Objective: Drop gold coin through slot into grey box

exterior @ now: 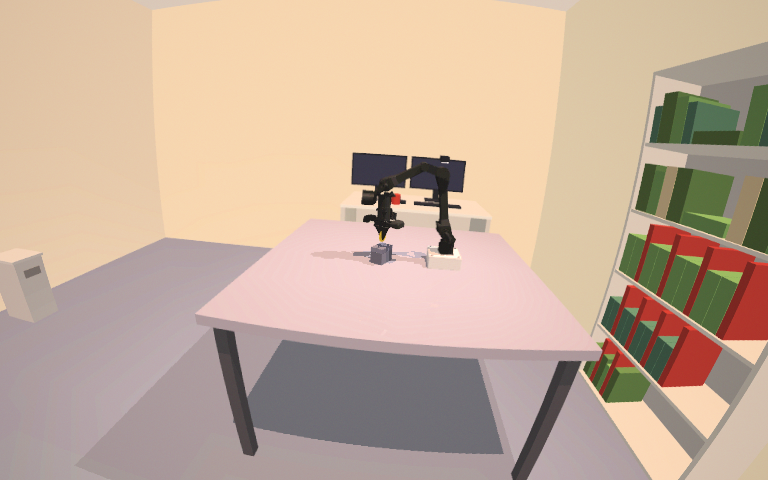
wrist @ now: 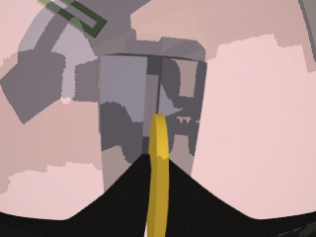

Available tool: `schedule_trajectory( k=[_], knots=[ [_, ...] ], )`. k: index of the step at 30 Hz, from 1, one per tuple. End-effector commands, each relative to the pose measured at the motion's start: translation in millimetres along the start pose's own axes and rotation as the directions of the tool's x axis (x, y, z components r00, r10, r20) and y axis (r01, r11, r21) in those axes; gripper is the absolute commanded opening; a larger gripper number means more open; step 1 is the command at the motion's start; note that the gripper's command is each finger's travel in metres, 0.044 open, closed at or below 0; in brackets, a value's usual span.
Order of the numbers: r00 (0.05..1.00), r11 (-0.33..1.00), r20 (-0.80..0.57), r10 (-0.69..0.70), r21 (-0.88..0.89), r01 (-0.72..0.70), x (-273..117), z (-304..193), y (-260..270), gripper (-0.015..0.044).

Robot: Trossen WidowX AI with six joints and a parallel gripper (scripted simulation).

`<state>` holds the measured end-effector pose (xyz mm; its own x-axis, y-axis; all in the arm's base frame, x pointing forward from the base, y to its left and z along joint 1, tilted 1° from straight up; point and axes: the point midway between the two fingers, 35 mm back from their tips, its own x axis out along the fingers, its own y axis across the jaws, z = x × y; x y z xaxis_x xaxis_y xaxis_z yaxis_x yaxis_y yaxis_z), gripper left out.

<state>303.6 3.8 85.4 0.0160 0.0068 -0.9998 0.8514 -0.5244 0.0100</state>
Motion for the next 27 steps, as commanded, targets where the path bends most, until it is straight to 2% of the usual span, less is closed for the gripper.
schedule_trajectory(
  k=[1,27],
  knots=[
    [1.0,1.0,-0.001,0.002,-0.001,-0.002,0.2,-0.3,0.5,0.0],
    [1.0,1.0,-0.001,0.002,-0.007,-0.002,12.8,0.3,0.0,0.0]
  ],
)
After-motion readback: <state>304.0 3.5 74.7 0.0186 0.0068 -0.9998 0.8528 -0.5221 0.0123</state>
